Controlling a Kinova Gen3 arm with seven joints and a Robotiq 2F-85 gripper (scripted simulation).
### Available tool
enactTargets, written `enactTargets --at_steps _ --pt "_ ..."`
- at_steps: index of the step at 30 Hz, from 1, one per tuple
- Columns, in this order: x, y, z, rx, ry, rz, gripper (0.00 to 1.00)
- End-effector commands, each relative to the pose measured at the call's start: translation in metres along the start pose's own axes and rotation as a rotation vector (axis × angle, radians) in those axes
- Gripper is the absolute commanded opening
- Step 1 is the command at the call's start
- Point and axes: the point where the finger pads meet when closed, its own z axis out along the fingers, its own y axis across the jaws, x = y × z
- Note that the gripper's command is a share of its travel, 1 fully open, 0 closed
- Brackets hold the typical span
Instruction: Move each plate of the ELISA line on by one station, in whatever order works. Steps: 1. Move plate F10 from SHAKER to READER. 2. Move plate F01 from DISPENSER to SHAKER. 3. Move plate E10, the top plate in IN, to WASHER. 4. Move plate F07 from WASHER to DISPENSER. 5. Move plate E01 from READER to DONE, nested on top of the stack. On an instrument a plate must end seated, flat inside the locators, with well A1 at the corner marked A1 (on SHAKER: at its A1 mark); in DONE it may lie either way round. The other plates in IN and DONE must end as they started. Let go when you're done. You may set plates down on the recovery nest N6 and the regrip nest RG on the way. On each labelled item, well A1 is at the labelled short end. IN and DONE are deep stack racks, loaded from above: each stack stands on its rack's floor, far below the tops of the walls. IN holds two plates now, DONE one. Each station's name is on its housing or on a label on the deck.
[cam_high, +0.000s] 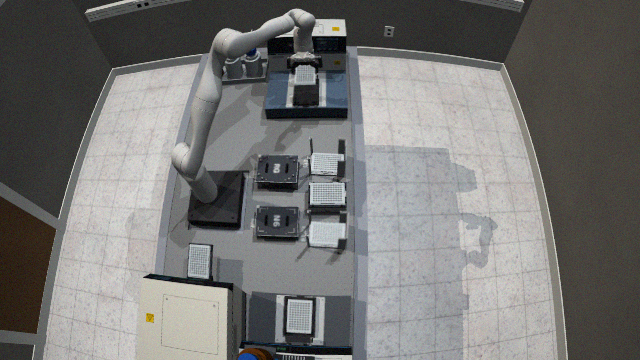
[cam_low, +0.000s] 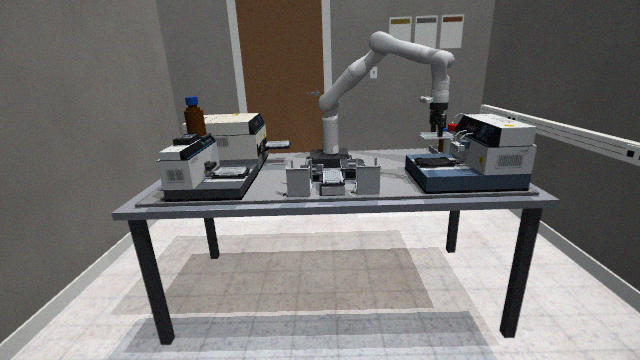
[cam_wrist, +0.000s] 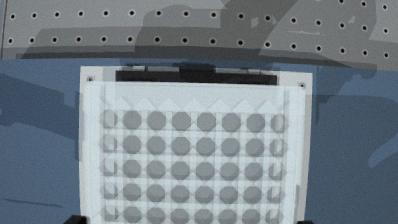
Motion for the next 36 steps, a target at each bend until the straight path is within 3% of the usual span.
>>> enactTargets --at_steps 1,36 --pt "0.000 0.000 -0.001 0.001 0.000 0.005 0.94" --pt "-0.002 0.002 0.042 -0.001 -0.001 0.000 0.94"
